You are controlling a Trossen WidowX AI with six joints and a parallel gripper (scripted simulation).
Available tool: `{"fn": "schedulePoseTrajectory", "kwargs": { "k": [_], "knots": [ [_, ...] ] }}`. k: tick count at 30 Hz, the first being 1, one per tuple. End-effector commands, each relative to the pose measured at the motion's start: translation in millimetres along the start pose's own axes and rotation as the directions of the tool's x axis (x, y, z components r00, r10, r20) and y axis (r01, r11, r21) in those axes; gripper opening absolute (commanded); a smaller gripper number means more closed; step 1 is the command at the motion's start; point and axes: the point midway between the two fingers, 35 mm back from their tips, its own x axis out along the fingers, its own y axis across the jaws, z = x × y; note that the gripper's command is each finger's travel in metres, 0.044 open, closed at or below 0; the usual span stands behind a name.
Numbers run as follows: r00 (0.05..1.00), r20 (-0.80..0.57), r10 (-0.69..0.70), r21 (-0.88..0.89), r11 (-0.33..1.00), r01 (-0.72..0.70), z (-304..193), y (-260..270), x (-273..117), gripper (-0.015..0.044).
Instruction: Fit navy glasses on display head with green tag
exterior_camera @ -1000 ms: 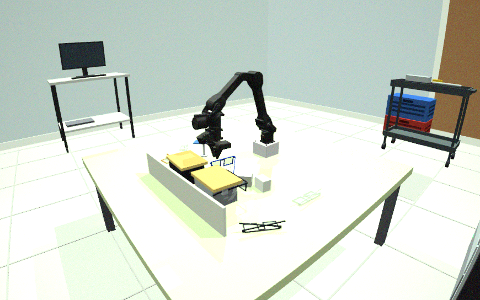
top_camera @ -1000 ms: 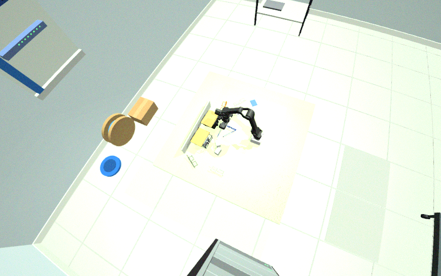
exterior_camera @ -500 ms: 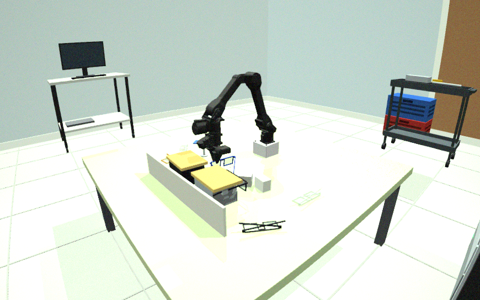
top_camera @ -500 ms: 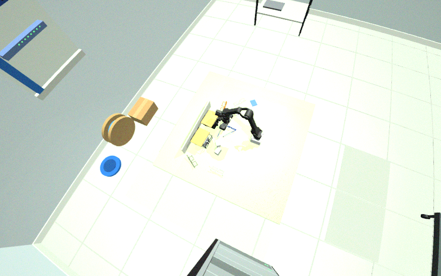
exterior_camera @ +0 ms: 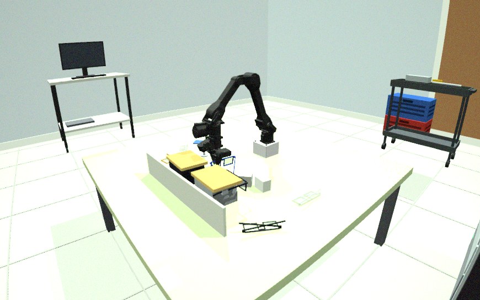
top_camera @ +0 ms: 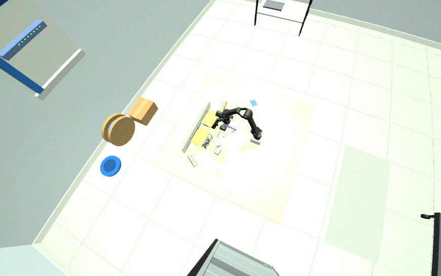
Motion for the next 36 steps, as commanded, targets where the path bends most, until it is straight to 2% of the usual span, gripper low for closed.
{"fn": "schedulePoseTrajectory", "kwargs": {
  "k": [1, 4, 5, 19, 24, 36],
  "knots": [
    [1.0, -0.002, -0.001, -0.002, 1.0, 0.001, -0.5, 1.8, 1.2, 0.012],
    [1.0, -0.002, -0.001, -0.002, 1.0, 0.001, -0.6, 4.2, 1.2, 0.012],
    [1.0, -0.002, 0.0, -0.002, 1.0, 0.0, -0.4, 1.8, 0.5, 0.0094],
    [1.0, -0.002, 0.0, -0.002, 1.0, 0.0, -0.4, 1.8, 0.5, 0.0],
    [1.0, -0.002, 0.0, -0.002, 1.0, 0.0, 0.2, 1.8, -3.0, 0.0],
    [1.0, -0.002, -0.001, -0.002, 1.0, 0.001, 0.1, 2.1, -83.1, 0.0]
  ]
}}
